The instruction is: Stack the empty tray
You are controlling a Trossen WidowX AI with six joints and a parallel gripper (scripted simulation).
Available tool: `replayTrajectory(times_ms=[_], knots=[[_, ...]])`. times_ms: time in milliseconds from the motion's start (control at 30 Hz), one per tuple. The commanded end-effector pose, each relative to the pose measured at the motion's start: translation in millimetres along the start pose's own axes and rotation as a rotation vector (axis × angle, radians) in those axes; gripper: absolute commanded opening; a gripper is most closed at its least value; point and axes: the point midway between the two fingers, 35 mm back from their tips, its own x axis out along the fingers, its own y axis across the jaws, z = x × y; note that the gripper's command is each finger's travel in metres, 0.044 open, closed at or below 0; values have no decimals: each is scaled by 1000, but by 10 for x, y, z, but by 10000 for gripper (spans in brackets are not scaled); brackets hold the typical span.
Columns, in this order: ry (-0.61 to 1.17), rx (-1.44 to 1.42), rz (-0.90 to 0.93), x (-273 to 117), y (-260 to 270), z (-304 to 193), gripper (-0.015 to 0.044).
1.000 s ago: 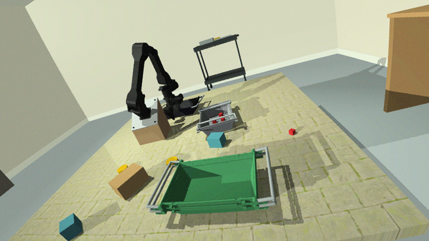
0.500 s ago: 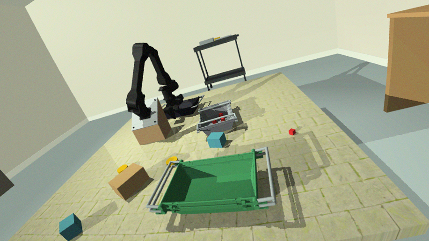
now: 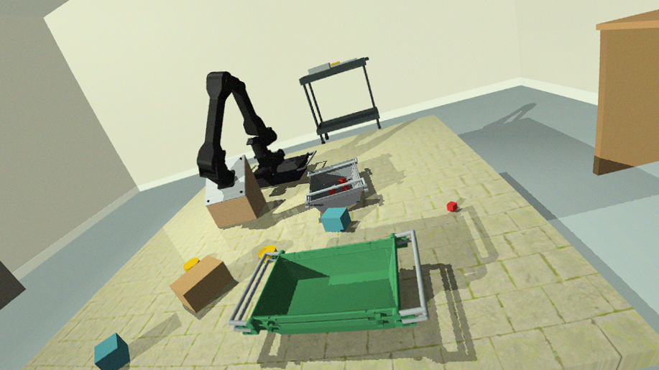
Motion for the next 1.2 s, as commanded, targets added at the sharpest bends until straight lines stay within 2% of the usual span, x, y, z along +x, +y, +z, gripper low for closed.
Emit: replayTrajectory(times_ms=[0, 633, 1167], knots=[[-3, -6, -8, 3, -19, 2, 128], [-3, -6, -7, -79, -5, 7, 1], [-1, -7, -6, -803, -2, -4, 0]])
